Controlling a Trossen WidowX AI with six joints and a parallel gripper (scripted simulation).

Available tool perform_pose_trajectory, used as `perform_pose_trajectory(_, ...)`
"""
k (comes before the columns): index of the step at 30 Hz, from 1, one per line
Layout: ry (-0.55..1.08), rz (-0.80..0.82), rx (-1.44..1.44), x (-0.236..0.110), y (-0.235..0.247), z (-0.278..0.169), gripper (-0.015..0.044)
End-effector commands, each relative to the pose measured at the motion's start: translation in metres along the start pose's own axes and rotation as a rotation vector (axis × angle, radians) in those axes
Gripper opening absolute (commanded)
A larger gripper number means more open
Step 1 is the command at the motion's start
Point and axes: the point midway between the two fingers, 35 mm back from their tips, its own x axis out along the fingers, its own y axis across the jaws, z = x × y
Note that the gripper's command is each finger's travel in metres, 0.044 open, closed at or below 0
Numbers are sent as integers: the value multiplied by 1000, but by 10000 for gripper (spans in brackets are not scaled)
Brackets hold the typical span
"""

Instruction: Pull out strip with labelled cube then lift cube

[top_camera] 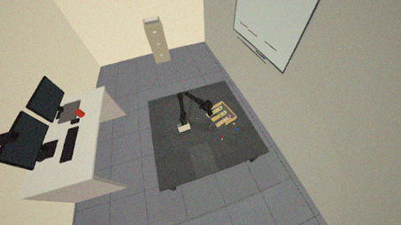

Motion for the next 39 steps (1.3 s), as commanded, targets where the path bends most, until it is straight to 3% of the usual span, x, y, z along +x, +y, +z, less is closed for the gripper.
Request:
perform_pose_trajectory(1,368,55,-115,45,29,-13,0)
perform_pose_trajectory(6,559,102,-184,60,51,-25,0)
perform_pose_trajectory(20,562,102,-184,61,54,-26,0)
perform_pose_trajectory(39,561,102,-185,87,55,-42,0)
